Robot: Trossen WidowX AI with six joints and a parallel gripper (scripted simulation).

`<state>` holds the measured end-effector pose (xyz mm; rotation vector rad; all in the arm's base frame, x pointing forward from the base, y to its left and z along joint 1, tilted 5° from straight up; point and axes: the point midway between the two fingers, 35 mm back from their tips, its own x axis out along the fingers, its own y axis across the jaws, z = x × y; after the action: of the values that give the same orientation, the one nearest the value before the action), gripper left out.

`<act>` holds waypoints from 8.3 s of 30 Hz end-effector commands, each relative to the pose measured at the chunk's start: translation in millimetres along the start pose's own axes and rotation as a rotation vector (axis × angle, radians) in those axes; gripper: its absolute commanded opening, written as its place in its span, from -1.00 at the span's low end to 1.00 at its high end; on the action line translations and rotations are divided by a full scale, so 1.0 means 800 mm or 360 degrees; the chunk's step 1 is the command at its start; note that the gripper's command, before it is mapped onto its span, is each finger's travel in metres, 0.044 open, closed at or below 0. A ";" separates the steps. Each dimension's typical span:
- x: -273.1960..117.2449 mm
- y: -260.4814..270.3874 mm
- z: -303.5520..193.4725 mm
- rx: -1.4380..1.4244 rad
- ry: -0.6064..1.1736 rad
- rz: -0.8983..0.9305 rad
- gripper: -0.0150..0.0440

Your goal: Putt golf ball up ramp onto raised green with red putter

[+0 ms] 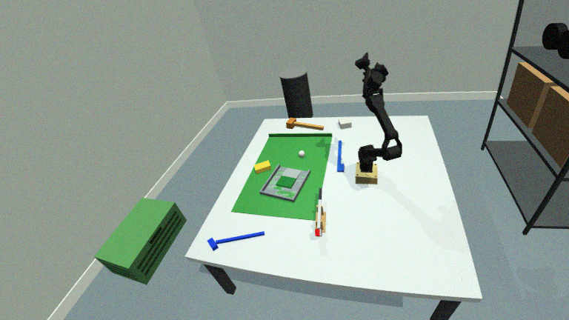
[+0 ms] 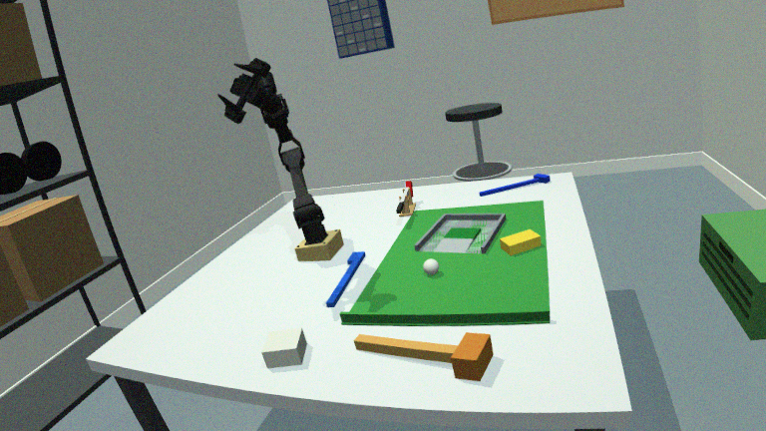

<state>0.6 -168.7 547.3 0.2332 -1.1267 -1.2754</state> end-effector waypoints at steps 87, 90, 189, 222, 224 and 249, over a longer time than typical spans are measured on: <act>-0.765 -0.091 -0.359 -0.1669 0.2223 0.5058 1.00; -0.772 -0.102 -0.365 -0.1669 0.2223 0.5058 1.00; -0.613 -0.048 -0.415 -0.2048 0.2983 0.4044 -0.49; -0.409 -0.144 -0.474 -0.2259 0.3728 0.2105 -0.49; -0.397 -0.152 -0.473 -0.2258 0.3753 0.1979 -0.49; -0.308 -0.226 -0.446 -0.2175 0.3856 0.0903 -0.49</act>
<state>192.6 -174.7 114.0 0.1738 1.6347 -0.2108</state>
